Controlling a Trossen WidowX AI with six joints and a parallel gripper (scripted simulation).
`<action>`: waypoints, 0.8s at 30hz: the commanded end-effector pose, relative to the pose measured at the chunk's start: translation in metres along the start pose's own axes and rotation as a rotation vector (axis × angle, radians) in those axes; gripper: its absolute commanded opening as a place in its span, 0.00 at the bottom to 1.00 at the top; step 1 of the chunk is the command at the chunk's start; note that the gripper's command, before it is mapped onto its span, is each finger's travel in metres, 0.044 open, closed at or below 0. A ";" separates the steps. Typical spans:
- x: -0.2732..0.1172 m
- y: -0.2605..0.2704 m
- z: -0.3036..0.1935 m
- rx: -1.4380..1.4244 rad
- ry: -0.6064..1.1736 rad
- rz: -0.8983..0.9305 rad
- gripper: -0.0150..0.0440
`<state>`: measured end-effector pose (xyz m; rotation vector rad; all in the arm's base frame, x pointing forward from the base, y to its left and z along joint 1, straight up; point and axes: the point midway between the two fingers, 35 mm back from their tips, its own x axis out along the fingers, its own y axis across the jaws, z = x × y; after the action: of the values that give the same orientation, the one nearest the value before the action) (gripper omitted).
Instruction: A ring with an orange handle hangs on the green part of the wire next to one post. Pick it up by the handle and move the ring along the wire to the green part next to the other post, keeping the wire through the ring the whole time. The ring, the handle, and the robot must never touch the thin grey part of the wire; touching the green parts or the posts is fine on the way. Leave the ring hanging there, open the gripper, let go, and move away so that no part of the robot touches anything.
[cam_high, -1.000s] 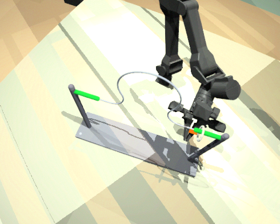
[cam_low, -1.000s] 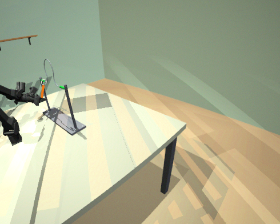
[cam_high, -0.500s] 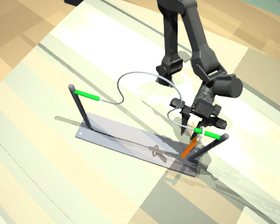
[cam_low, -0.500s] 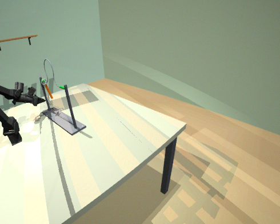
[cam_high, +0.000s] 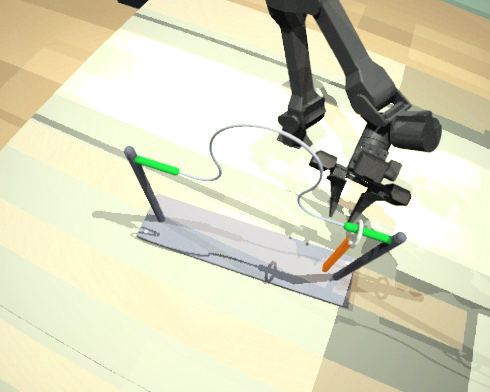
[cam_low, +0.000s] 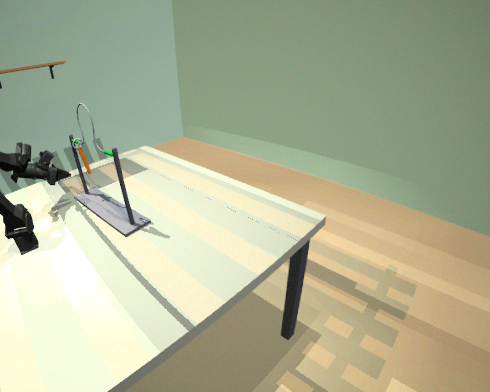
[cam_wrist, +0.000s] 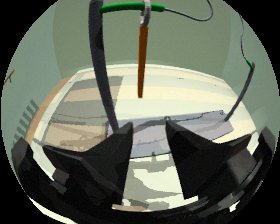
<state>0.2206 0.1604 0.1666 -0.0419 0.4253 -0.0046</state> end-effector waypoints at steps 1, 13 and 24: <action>-0.002 0.000 0.002 0.009 -0.006 0.000 0.53; -0.002 0.000 0.002 0.009 -0.006 0.000 0.53; -0.044 -0.001 0.003 0.001 -0.009 0.005 0.84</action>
<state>0.1965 0.1603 0.1729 -0.0553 0.4375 -0.0080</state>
